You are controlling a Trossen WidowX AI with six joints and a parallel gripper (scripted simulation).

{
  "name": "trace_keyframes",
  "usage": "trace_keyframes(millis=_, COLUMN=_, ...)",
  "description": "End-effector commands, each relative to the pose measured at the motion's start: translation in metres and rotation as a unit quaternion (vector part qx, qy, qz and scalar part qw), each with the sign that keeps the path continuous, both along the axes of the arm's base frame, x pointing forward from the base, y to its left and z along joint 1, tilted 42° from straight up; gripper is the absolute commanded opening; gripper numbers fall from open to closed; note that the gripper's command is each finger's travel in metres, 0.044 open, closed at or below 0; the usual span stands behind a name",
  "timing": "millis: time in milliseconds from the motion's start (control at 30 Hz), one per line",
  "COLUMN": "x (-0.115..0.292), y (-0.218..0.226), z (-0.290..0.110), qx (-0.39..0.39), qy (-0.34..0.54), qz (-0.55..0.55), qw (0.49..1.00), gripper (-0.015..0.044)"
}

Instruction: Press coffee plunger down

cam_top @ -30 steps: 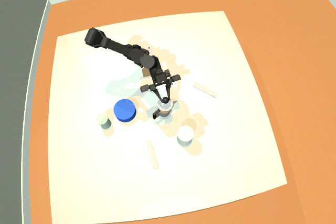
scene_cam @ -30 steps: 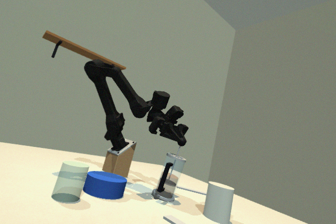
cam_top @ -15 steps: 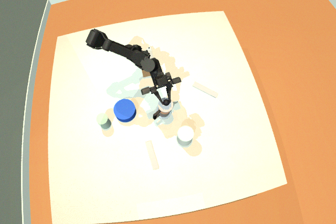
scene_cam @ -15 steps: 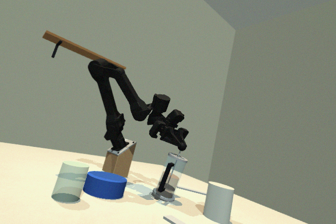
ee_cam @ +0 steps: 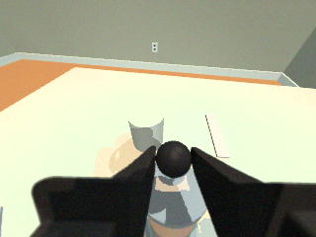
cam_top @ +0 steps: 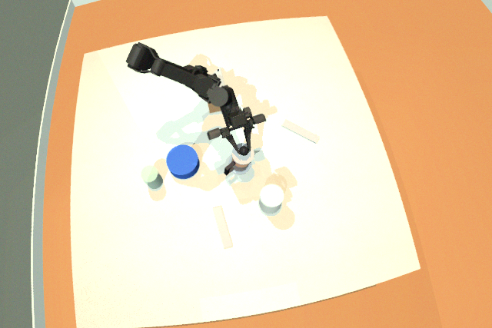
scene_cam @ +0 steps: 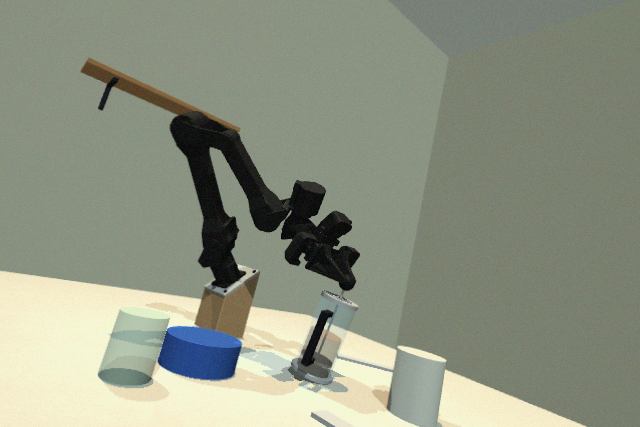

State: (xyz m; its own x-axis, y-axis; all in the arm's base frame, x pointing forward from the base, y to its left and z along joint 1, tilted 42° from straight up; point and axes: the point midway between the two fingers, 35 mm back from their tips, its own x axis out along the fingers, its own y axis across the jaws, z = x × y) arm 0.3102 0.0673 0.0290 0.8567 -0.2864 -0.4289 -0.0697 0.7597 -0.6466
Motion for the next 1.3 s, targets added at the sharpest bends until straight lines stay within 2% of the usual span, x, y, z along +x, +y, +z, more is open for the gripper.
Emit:
trace_keyframes(millis=0, x=-0.0002, y=-0.0034, z=-0.0039, qx=-0.008, qy=0.007, qz=-0.005, qw=1.0, gripper=0.0124)
trace_keyframes(millis=733, x=0.0019, y=0.0002, z=-0.0014, qx=-0.003, qy=0.002, qz=-0.002, qw=1.0, gripper=0.0124)
trace_keyframes(millis=1133, x=0.0019, y=0.0002, z=-0.0014, qx=-0.003, qy=0.002, qz=-0.002, qw=1.0, gripper=0.0439)
trace_keyframes(millis=1267, x=0.0017, y=0.0013, z=-0.0004, qx=-0.003, qy=0.002, qz=-0.002, qw=1.0, gripper=0.044)
